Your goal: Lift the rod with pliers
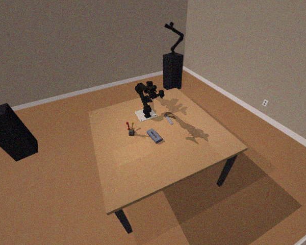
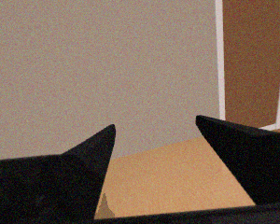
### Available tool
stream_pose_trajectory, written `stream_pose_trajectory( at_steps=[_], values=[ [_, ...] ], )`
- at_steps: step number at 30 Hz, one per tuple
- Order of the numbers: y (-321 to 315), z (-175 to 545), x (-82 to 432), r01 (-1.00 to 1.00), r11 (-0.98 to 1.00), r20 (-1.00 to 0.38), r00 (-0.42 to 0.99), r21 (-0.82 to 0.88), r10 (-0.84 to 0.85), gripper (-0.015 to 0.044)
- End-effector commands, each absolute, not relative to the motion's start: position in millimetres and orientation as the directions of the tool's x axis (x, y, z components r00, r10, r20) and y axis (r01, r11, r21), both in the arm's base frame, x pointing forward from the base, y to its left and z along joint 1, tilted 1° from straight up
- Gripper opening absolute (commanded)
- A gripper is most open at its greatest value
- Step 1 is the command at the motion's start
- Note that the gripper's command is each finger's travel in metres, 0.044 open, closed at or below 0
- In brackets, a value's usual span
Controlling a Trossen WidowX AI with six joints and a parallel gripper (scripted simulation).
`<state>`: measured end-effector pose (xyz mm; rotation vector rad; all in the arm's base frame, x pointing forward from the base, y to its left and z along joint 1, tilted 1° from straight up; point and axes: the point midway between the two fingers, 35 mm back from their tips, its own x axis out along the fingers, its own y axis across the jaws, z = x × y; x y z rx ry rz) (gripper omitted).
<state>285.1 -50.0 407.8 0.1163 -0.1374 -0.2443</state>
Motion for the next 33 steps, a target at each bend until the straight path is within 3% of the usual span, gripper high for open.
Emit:
stream_pose_trajectory(
  at_steps=[1, 4, 12, 18, 26, 33],
  values=[
    [-14.8, 347.0, 310.6, 0.069, 0.997, 0.069, 0.995, 0.035, -0.072, 0.0440],
    [-0.2, 323.2, 315.7, 0.001, 1.000, 0.050, 0.999, 0.000, -0.001, 0.0440],
    [-11.2, 318.9, 318.2, 0.038, 0.999, 0.020, 0.999, -0.024, -0.038, 0.0440],
    [-82.0, 281.5, 316.0, 0.217, 0.962, -0.226, 0.941, -0.165, -0.251, 0.0440],
    [-179.7, 225.9, 254.0, 0.342, 0.879, -0.589, 0.653, -0.332, -0.476, 0.0440],
    [-221.6, 191.5, 163.3, 0.363, 0.868, -0.831, 0.315, -0.340, -0.458, 0.0440]
  ],
)
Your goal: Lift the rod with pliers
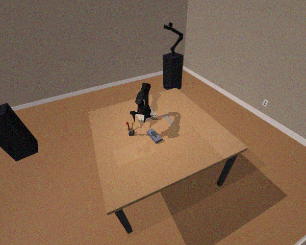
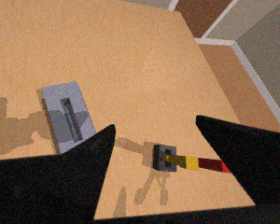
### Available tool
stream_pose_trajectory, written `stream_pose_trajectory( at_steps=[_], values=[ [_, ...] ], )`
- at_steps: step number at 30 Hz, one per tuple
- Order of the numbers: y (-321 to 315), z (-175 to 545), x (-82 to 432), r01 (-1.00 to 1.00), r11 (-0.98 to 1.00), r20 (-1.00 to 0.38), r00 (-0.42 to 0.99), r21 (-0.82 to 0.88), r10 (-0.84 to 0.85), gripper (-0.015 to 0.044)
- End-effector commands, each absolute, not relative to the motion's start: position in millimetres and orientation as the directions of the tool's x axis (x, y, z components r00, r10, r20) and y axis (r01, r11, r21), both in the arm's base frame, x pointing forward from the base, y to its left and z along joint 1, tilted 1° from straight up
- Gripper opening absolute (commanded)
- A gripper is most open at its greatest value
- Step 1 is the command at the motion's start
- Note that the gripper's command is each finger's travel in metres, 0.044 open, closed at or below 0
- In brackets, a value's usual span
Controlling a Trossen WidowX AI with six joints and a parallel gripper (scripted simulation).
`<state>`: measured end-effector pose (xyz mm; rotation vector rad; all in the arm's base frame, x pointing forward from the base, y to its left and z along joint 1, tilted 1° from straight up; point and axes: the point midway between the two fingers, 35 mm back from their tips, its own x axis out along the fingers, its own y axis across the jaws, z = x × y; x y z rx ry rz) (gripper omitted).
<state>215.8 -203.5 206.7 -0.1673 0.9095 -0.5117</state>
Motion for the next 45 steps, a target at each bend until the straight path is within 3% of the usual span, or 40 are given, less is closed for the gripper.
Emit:
stream_pose_trajectory(
  at_steps=[1, 7, 12, 23, 45],
  values=[
    [-223.8, 187.6, 149.3, 0.371, 0.870, -0.859, 0.269, -0.325, -0.435, 0.0440],
    [-217.8, 171.1, 67.2, 0.478, 0.865, -0.978, 0.048, -0.157, -0.204, 0.0440],
    [-200.2, 170.3, 26.6, 0.558, 0.830, -1.000, -0.008, -0.023, -0.022, 0.0440],
    [-201.0, 170.3, 27.7, 0.558, 0.830, -1.000, -0.008, -0.023, -0.022, 0.0440],
    [-254.4, 164.8, 107.6, 0.558, 0.830, -1.000, -0.001, -0.022, -0.026, 0.0440]
  ],
)
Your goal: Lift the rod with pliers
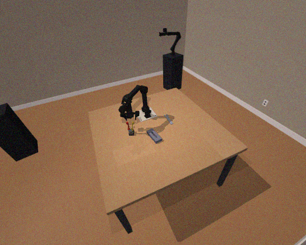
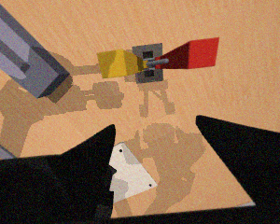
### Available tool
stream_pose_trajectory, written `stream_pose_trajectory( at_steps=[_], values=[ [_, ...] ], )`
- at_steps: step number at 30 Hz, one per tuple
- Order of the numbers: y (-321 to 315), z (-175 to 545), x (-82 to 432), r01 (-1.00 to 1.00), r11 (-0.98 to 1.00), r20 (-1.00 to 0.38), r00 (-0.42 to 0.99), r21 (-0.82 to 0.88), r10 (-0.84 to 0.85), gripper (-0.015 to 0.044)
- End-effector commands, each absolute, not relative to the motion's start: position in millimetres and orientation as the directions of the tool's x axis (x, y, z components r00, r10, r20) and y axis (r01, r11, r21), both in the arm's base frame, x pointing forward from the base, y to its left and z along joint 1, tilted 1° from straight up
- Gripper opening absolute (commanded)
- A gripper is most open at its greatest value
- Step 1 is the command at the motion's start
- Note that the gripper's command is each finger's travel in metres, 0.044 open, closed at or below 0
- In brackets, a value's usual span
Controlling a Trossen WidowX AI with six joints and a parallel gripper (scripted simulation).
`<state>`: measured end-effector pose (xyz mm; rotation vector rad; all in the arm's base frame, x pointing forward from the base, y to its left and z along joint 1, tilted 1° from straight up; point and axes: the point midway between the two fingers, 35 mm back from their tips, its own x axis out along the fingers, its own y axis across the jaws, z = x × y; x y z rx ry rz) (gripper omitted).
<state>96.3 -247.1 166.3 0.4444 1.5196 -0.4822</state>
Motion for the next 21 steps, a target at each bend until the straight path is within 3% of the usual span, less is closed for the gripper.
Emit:
stream_pose_trajectory(
  at_steps=[1, 21],
  values=[
    [-256.6, 164.2, 110.9, 0.558, 0.830, -1.000, -0.001, -0.022, -0.027, 0.0440],
    [-280.7, 164.6, 147.1, 0.558, 0.830, -1.000, 0.002, -0.022, -0.028, 0.0440]
  ],
)
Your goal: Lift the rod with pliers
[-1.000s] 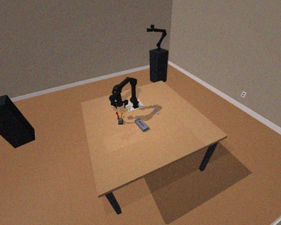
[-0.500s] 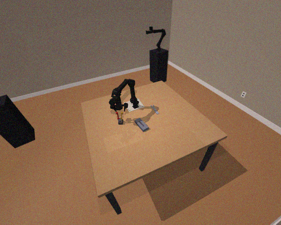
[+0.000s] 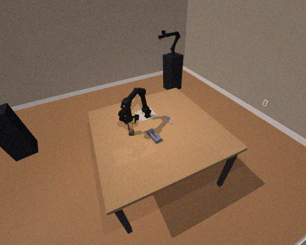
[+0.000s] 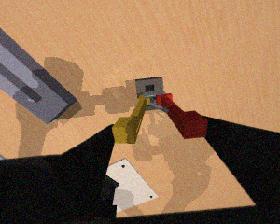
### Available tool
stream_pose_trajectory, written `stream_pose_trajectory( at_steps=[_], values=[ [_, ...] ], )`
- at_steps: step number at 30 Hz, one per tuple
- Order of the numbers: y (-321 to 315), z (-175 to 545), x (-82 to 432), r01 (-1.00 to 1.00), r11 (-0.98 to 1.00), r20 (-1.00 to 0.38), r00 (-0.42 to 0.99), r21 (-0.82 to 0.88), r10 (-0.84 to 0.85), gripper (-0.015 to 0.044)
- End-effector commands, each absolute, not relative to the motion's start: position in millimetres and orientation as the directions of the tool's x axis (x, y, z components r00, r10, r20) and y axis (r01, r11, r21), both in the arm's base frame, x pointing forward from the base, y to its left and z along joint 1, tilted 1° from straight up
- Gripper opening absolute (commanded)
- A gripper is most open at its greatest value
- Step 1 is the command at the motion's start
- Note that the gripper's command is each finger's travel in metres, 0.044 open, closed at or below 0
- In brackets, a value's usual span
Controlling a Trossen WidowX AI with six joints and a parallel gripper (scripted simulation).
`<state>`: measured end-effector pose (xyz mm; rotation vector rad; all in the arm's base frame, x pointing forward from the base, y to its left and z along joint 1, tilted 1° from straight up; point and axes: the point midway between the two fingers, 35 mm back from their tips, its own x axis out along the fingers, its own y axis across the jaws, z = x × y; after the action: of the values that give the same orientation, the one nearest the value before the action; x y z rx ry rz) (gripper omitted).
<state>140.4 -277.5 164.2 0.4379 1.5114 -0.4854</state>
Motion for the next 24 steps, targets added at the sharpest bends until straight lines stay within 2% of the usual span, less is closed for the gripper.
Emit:
stream_pose_trajectory(
  at_steps=[1, 24],
  values=[
    [-280.7, 164.6, 147.1, 0.558, 0.830, -1.000, 0.002, -0.022, -0.028, 0.0440],
    [-281.6, 135.7, 147.1, 0.558, 0.830, -1.000, 0.002, -0.022, -0.028, 0.0440]
  ],
)
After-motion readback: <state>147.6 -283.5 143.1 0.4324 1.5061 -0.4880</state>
